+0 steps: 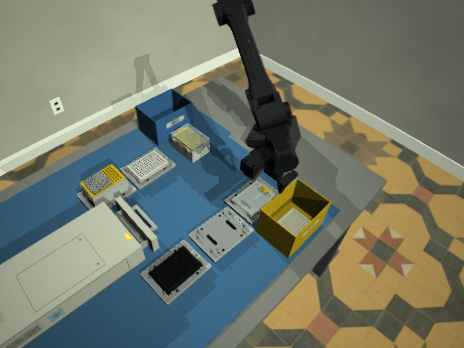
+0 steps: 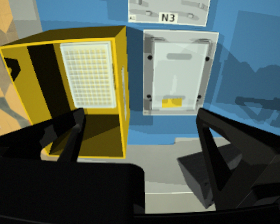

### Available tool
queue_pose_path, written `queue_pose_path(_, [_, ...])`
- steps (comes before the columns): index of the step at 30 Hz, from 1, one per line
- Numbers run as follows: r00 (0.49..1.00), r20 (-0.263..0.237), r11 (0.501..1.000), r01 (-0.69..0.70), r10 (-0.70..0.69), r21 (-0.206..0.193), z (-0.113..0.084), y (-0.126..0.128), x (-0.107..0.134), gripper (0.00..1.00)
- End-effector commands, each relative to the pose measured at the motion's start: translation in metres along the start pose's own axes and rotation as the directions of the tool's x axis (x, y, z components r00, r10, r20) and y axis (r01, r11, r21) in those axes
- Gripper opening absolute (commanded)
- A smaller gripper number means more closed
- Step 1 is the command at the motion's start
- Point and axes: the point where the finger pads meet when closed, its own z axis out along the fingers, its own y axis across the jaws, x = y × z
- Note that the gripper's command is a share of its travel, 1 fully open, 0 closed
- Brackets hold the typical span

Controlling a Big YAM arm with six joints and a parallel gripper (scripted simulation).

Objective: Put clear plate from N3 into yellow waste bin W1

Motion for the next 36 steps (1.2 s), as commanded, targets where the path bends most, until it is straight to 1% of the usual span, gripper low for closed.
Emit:
queue_pose_path(1, [1.000, -0.003, 1.000, 0.004, -0.004, 0.002, -0.006, -0.020, -0.008, 1.00])
queue_pose_path(6, [1.000, 0.001, 1.000, 0.002, -0.002, -0.002, -0.014, -0.037, -0.017, 1.00])
queue_pose_path(10, [1.000, -0.003, 1.000, 0.005, -0.005, 0.003, -0.017, -0.052, -0.020, 1.00])
queue_pose_path(12, [1.000, -0.003, 1.000, 0.005, -0.005, 0.003, -0.017, -0.052, -0.020, 1.00])
queue_pose_path(19, [1.000, -0.003, 1.000, 0.005, -0.005, 0.004, -0.025, -0.077, -0.030, 1.00])
queue_pose_path(22, [1.000, 0.008, 1.000, -0.001, 0.001, -0.006, -0.034, -0.086, -0.039, 1.00])
queue_pose_path(26, [0.999, 0.034, 0.999, -0.015, 0.016, -0.031, -0.052, -0.096, -0.057, 1.00])
queue_pose_path(29, [0.999, 0.035, 0.999, -0.016, 0.017, -0.031, -0.054, -0.100, -0.059, 1.00])
queue_pose_path(30, [1.000, 0.019, 1.000, -0.008, 0.008, -0.019, -0.048, -0.100, -0.059, 1.00])
queue_pose_path(32, [0.999, 0.036, 0.999, -0.016, 0.017, -0.030, -0.058, -0.111, -0.063, 1.00])
queue_pose_path(36, [0.999, 0.037, 0.999, -0.016, 0.017, -0.029, -0.063, -0.126, -0.068, 1.00])
